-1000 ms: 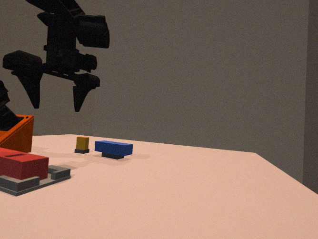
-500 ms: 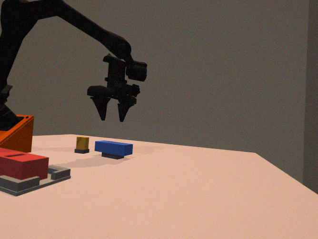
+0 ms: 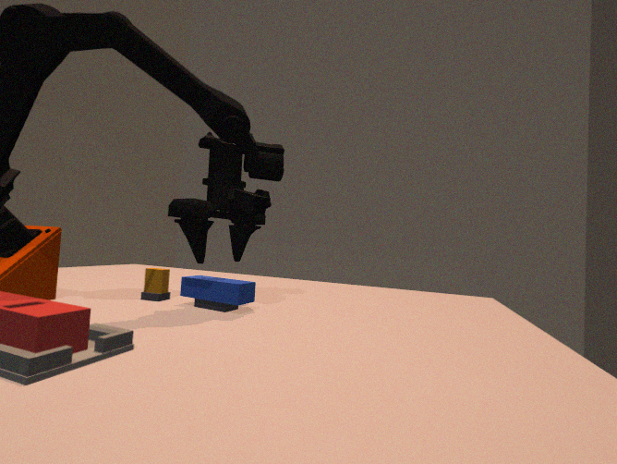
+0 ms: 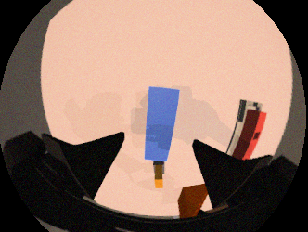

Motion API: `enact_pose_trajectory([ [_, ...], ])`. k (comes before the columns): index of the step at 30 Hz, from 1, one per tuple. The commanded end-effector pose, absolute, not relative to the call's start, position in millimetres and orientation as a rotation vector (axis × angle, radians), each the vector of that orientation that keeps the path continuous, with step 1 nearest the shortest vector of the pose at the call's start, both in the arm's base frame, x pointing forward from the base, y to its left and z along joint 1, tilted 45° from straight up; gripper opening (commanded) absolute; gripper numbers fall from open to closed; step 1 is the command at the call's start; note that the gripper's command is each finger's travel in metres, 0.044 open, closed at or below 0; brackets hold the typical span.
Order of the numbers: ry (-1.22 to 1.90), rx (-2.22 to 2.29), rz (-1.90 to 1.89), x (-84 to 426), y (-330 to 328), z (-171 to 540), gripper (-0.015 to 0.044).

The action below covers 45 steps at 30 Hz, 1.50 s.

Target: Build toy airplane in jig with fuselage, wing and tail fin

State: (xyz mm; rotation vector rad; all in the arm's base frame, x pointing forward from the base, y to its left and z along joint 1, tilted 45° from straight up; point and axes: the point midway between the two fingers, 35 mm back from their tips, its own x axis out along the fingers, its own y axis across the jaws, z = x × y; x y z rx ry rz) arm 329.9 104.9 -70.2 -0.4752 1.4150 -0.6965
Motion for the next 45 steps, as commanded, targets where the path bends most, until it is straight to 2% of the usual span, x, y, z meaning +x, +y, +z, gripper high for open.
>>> enact_pose_trajectory([
  [1,1.419,-0.488,-0.7,329,95,-80,0.044],
  [33,1.418,-0.489,-0.701,329,65,-110,0.044],
  [43,1.418,-0.489,-0.701,329,65,-110,0.0177],
  [45,1.418,-0.489,-0.701,329,65,-110,0.0164],
])
